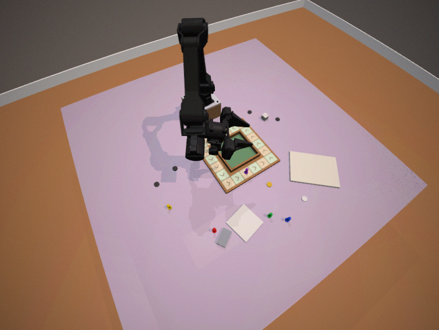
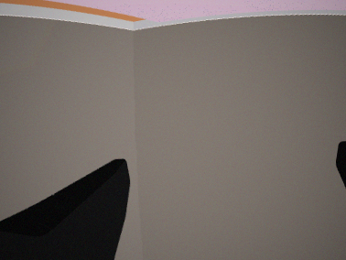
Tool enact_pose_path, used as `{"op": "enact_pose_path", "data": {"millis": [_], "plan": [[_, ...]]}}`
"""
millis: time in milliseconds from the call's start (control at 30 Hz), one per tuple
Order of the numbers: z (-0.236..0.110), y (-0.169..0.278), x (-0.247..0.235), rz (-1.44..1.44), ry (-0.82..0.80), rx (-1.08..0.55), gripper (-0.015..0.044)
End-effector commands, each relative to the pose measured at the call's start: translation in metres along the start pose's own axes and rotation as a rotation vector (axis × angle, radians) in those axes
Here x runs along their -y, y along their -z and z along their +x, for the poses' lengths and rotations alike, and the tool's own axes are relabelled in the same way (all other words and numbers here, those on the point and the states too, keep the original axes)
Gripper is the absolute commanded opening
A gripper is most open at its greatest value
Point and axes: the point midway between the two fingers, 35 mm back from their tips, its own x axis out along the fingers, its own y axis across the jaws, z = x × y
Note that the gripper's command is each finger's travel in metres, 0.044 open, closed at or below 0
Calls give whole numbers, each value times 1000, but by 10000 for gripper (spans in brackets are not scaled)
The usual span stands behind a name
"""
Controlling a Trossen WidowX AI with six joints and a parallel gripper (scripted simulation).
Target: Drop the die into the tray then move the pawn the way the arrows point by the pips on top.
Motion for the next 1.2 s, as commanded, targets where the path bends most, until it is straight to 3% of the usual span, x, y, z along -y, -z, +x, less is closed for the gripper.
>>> {"op": "enact_pose_path", "data": {"millis": [0, 133, 500, 967, 1167], "plan": [[2, 0, 1, -6, 9, 6, 374], [46, -10, 29, -130, 192, 130, 275], [138, -40, 137, -681, 785, 446, 275], [177, -57, 257, -1572, 1381, 626, 275], [182, -55, 275, -1743, 1453, 634, 275]]}}
